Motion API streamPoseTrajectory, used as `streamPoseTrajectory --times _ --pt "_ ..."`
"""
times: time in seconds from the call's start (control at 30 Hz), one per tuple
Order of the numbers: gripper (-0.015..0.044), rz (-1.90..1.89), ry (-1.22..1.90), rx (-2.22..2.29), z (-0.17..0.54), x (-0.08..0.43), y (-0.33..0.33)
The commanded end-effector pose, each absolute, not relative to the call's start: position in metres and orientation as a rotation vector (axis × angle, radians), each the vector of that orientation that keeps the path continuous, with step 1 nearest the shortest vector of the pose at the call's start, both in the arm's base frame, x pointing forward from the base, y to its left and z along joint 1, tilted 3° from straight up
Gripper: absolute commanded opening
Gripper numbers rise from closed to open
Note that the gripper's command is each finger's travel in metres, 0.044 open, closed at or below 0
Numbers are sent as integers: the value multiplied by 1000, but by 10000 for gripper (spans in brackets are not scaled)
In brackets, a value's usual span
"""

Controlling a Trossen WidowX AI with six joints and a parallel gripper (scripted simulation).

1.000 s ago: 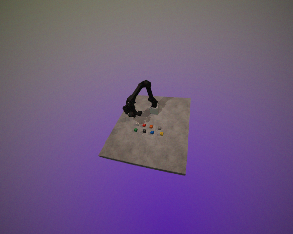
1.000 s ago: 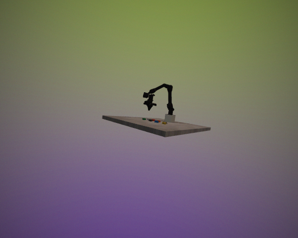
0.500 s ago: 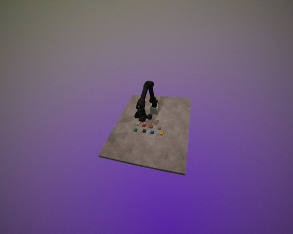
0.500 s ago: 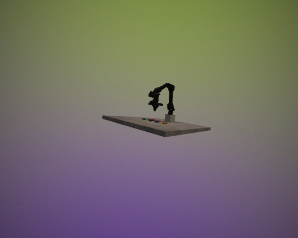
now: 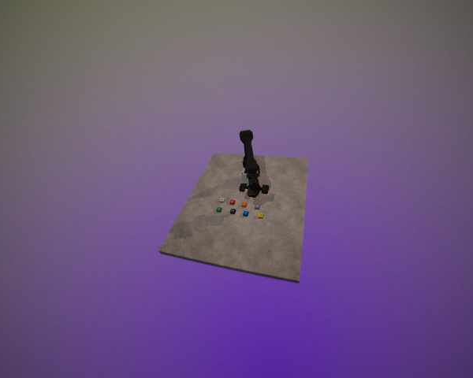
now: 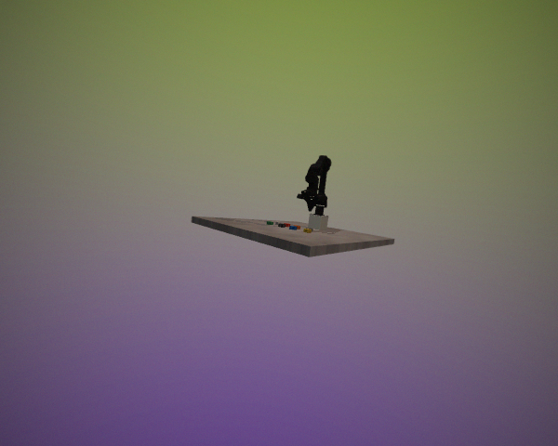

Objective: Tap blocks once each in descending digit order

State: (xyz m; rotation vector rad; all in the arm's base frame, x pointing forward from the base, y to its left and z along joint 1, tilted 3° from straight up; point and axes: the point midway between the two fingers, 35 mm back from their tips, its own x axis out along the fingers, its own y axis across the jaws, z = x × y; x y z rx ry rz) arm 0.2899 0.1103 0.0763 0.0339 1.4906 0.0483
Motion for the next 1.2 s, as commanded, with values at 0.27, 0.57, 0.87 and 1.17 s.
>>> streamPoseTrajectory --times 0.27,0.57,0.87,1.17 --pt "20 31 1504 37 0 290 115" --pt "20 31 1504 37 -12 291 115" --pt "20 31 1504 37 -27 292 116" --pt "20 31 1504 37 -30 292 116"
